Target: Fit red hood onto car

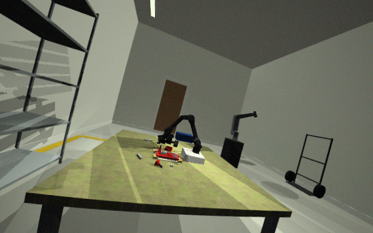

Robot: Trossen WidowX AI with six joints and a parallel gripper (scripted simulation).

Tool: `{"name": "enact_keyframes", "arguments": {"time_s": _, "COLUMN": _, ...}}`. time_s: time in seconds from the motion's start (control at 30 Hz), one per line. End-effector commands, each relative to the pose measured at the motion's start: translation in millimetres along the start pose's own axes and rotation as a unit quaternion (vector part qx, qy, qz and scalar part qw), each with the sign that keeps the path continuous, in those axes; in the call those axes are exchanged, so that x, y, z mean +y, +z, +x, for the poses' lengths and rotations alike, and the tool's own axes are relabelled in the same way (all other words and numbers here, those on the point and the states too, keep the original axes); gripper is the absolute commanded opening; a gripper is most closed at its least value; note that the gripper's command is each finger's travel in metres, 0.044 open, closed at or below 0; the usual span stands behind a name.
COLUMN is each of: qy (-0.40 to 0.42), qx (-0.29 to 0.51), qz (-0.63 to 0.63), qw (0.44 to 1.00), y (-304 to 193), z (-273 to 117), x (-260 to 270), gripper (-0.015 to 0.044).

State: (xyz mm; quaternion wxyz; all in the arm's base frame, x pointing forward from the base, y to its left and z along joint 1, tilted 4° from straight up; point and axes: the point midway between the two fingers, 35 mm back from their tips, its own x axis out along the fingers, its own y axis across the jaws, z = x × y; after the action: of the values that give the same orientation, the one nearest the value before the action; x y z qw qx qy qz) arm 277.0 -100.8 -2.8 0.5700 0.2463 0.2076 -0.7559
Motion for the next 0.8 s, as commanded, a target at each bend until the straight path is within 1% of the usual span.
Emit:
{"name": "enact_keyframes", "arguments": {"time_s": 0.0, "qy": -0.001, "qx": -0.002, "qz": 0.000, "qw": 1.000, "y": -3.5, "z": 3.8, "x": -2.3, "gripper": 0.0440}}
{"name": "enact_keyframes", "arguments": {"time_s": 0.77, "qy": 0.001, "qx": -0.001, "qz": 0.003, "qw": 1.000, "y": -15.5, "z": 14.4, "x": -5.1, "gripper": 0.0440}}
